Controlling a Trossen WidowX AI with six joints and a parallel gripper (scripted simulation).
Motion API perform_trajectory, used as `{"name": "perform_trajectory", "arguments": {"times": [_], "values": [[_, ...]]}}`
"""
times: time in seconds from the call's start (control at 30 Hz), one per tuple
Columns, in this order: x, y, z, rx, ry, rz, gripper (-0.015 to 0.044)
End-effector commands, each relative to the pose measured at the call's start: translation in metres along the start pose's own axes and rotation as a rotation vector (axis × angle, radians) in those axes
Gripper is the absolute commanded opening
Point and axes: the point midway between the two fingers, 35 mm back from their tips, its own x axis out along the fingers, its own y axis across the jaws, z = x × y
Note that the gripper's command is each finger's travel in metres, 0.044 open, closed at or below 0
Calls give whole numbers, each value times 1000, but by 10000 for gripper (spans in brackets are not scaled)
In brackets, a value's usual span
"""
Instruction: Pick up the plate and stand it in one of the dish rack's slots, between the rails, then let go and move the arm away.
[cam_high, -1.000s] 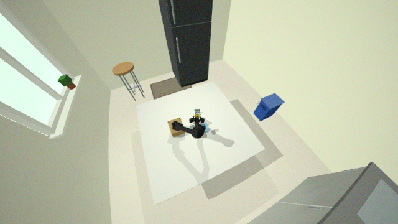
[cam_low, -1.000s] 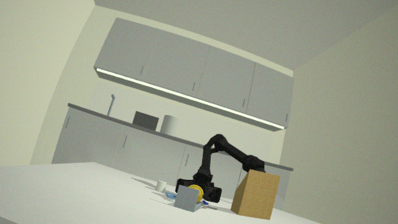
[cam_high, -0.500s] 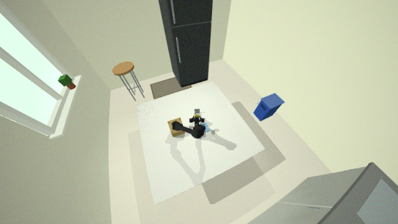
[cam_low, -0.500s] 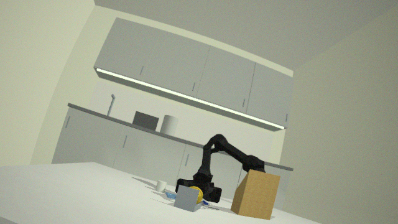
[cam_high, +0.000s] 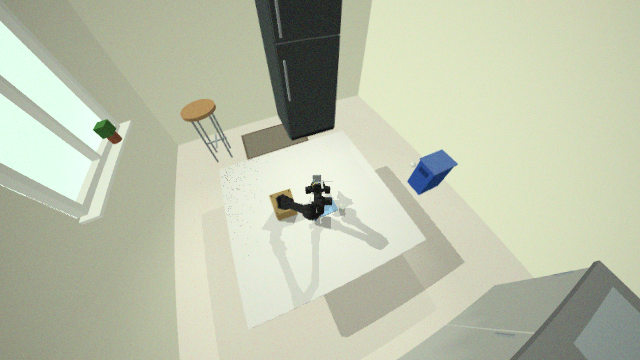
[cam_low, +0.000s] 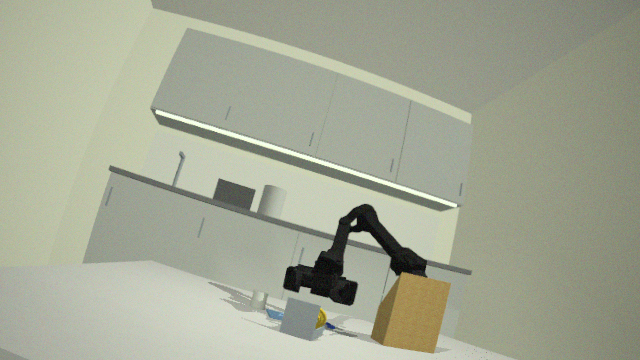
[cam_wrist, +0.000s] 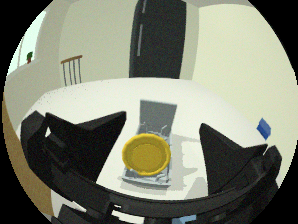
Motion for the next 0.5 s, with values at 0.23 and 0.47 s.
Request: {"name": "perform_trajectory", "arguments": {"times": [0.23,0.47], "values": [[-10,-1,65,-8,-12,4,400],[-5,5,65,141,85,64,400]]}}
